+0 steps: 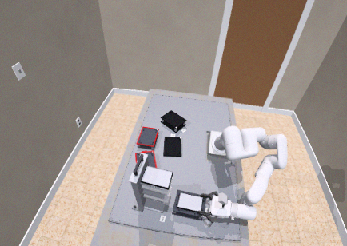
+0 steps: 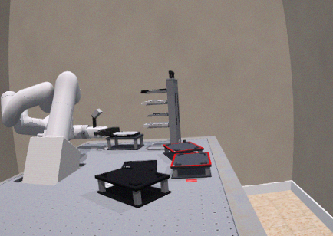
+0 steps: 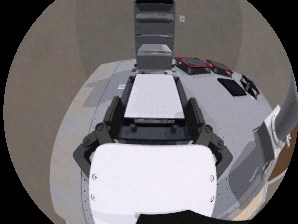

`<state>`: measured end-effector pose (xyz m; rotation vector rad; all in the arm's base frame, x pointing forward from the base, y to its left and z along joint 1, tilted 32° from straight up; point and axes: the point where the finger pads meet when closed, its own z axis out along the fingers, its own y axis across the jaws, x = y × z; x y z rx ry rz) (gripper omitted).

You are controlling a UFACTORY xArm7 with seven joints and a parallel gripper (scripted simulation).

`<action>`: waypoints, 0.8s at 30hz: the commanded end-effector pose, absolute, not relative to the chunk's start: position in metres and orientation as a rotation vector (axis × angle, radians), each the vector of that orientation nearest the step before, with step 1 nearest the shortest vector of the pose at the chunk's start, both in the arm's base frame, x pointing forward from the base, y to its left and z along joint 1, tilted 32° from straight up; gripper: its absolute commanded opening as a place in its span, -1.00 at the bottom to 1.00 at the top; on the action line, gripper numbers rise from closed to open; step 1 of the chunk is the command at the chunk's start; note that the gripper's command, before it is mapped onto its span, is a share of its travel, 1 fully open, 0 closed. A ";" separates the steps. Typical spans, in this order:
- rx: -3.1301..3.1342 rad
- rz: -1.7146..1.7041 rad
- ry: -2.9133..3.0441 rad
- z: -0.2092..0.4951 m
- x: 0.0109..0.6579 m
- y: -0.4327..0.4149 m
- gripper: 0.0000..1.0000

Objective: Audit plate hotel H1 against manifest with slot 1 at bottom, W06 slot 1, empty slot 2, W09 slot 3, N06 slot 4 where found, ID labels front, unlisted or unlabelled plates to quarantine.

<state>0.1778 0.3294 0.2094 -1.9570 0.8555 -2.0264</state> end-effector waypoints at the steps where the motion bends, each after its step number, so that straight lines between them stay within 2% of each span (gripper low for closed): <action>1: -1.956 -2.024 0.858 0.210 0.178 0.329 1.00; 24: -1.956 -2.024 0.858 0.211 0.165 0.333 1.00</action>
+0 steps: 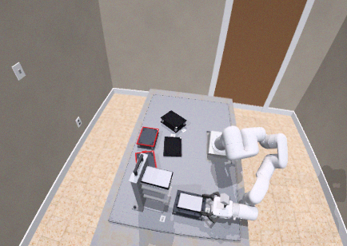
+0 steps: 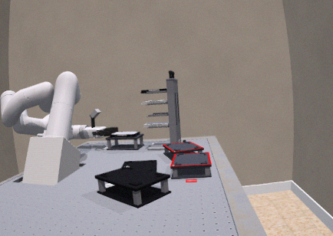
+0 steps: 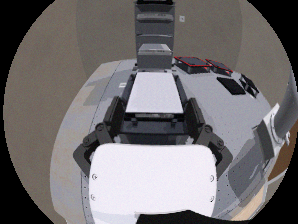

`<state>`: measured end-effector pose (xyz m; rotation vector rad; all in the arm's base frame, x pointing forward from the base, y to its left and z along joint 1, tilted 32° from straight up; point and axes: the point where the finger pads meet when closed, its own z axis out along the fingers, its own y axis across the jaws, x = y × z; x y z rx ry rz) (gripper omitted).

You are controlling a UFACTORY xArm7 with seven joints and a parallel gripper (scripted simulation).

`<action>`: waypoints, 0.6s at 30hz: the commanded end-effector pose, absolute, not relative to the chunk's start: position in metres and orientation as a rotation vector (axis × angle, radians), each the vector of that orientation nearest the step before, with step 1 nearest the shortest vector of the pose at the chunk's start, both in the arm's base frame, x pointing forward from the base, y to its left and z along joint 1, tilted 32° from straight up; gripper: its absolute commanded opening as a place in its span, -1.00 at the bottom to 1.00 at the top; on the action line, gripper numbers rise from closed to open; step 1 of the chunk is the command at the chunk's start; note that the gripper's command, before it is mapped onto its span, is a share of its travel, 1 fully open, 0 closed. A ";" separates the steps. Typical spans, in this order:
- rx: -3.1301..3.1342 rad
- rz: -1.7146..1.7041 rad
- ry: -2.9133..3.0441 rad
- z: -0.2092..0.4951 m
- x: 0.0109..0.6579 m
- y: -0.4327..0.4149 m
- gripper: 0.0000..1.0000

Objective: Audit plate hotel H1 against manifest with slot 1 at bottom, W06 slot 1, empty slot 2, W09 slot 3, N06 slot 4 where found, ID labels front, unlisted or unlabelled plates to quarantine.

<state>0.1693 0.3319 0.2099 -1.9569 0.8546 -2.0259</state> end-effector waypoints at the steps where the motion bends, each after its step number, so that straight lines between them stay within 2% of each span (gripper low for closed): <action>1: -1.956 -2.024 0.858 0.211 0.163 0.333 1.00; 18: -1.956 -2.023 0.858 0.212 0.139 0.340 1.00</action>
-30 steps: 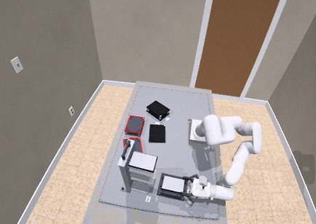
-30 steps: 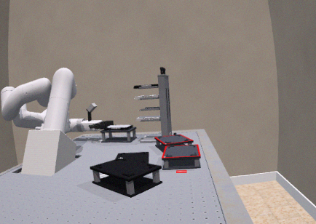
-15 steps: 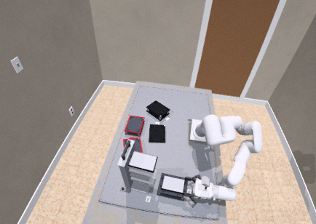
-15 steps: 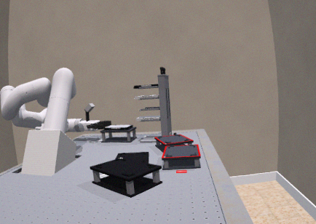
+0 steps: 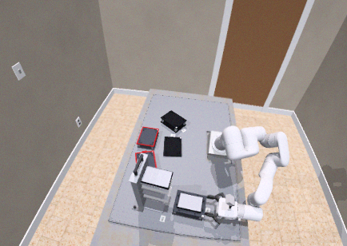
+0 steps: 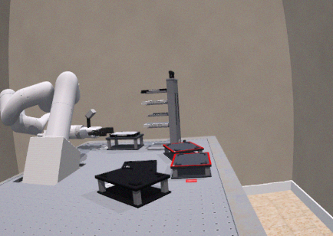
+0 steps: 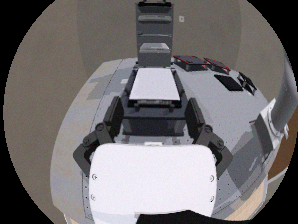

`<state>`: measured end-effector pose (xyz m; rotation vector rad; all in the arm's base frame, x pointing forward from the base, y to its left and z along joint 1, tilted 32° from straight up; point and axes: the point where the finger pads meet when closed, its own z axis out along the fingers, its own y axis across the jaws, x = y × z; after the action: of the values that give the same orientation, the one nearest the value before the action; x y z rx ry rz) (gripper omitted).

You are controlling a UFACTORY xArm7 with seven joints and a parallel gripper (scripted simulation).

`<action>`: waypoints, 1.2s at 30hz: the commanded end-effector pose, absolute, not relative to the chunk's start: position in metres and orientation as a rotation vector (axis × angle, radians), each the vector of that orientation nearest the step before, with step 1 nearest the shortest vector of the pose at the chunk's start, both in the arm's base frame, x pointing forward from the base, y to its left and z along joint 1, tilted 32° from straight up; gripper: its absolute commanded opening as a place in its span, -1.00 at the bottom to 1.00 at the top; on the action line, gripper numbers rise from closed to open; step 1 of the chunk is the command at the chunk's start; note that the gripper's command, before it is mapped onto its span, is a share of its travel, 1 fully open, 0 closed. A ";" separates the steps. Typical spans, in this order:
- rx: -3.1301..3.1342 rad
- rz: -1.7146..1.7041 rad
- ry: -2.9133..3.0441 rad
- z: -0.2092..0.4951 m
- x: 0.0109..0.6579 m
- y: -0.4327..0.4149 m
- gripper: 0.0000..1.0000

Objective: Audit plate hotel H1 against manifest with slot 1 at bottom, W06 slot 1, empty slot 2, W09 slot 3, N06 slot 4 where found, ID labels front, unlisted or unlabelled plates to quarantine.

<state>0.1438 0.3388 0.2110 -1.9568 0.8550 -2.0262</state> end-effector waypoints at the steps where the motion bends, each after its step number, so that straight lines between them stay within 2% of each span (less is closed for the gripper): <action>1: -1.956 -2.023 0.858 0.212 0.137 0.340 1.00; 36: -1.956 -2.023 0.857 0.213 0.120 0.345 1.00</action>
<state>0.1200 0.3453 0.2120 -1.9568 0.8555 -2.0264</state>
